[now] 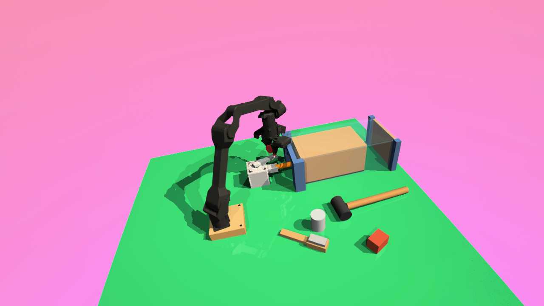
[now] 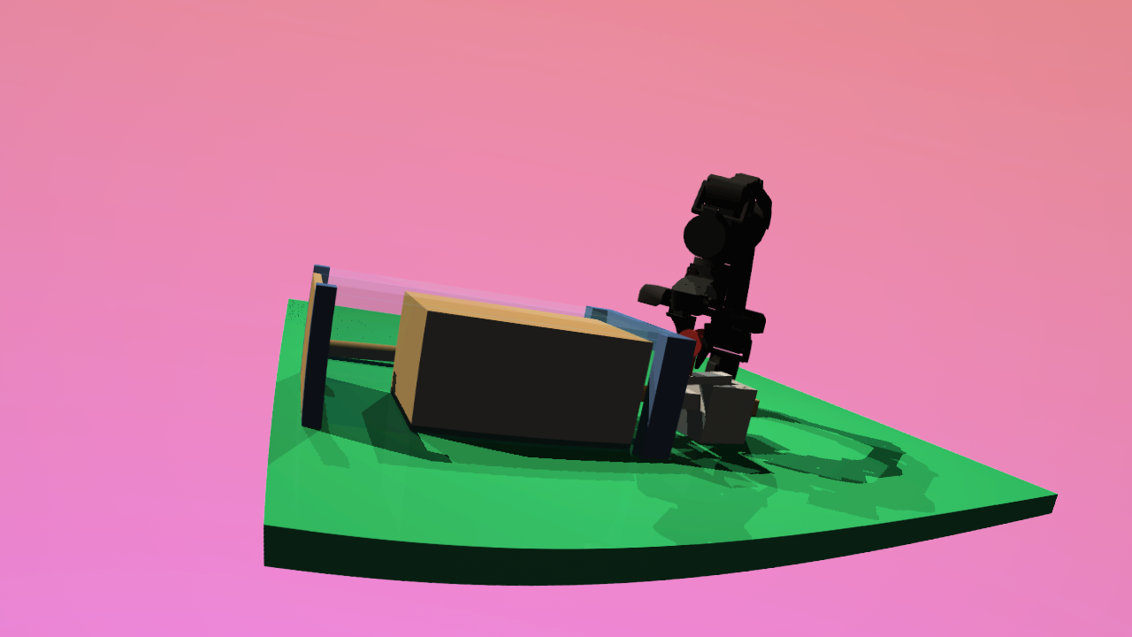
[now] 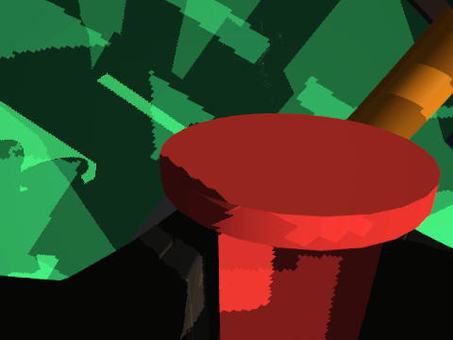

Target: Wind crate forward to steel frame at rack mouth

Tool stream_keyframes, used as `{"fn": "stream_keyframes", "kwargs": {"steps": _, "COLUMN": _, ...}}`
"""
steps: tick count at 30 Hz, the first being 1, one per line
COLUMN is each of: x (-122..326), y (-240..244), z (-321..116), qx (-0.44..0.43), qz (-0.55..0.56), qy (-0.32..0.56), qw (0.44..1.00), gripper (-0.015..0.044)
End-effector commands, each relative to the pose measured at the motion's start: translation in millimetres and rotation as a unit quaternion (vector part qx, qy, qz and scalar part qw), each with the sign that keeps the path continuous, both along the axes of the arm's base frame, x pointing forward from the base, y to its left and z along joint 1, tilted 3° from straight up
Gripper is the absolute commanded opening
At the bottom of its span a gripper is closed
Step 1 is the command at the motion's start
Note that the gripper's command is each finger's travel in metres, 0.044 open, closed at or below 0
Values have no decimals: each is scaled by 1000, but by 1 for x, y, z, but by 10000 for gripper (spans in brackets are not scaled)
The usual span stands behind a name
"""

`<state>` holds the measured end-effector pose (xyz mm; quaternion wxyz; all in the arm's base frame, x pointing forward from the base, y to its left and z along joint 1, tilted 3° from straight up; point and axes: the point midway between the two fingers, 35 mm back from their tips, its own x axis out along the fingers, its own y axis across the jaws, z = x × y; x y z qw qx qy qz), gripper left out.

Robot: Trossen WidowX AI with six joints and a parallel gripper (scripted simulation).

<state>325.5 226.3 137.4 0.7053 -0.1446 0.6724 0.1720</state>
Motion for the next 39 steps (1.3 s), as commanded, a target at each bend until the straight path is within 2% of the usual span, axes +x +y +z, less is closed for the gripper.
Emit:
{"fn": "stream_keyframes", "kwargs": {"steps": 1, "x": -12, "y": 25, "z": 3, "qx": 17, "qz": 18, "qy": 3, "qw": 1000, "gripper": 0}}
{"fn": "stream_keyframes", "kwargs": {"steps": 39, "x": -50, "y": 64, "z": 5, "qx": 19, "qz": 18, "qy": 5, "qw": 1000, "gripper": 0}}
